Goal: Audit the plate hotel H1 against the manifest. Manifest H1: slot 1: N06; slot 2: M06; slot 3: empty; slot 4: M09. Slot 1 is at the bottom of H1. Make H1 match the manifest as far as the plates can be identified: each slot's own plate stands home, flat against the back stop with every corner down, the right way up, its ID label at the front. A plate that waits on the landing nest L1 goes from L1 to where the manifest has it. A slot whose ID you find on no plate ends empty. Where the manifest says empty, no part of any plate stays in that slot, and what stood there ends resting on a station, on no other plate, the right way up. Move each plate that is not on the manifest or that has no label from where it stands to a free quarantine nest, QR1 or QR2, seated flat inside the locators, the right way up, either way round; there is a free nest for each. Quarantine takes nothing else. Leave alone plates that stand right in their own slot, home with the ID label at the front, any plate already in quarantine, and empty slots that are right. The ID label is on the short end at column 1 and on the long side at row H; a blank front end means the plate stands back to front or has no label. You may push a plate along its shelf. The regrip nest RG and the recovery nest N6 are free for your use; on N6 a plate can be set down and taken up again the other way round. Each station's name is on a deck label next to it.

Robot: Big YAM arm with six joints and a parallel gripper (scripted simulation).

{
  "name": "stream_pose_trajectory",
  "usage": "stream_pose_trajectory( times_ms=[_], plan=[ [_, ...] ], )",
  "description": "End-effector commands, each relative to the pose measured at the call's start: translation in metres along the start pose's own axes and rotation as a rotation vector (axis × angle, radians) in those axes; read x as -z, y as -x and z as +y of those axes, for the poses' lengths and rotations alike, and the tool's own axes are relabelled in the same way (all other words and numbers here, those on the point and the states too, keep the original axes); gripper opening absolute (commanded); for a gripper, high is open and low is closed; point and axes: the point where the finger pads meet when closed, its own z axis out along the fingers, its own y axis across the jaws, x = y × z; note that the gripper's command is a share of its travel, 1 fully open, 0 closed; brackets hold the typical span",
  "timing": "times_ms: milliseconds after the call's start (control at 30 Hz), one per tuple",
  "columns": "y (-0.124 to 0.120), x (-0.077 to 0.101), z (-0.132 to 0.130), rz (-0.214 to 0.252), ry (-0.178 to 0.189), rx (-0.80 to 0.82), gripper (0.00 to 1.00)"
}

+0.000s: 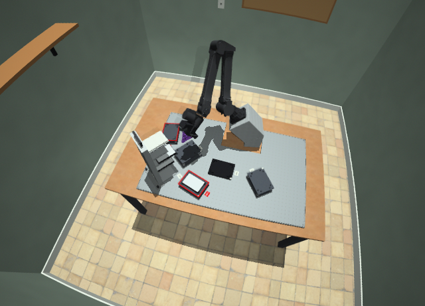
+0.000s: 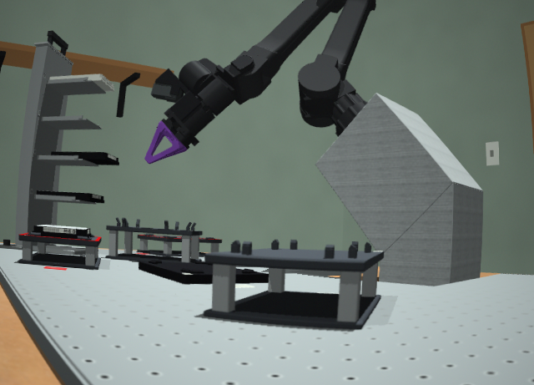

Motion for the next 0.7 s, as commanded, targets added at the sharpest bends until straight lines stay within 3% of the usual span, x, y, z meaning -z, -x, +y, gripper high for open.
stream_pose_trajectory(
  times_ms=[0,200,333,667],
  plan=[
    [0.011,0.0,-0.003,-0.029,-0.006,-0.003,0.0],
    [0.003,-0.001,0.003,-0.015,0.005,0.013,0.0],
    [0.027,-0.007,-0.004,-0.051,-0.009,0.004,0.0],
    [0.03,-0.011,-0.005,-0.05,-0.011,0.001,0.0]
  ],
)
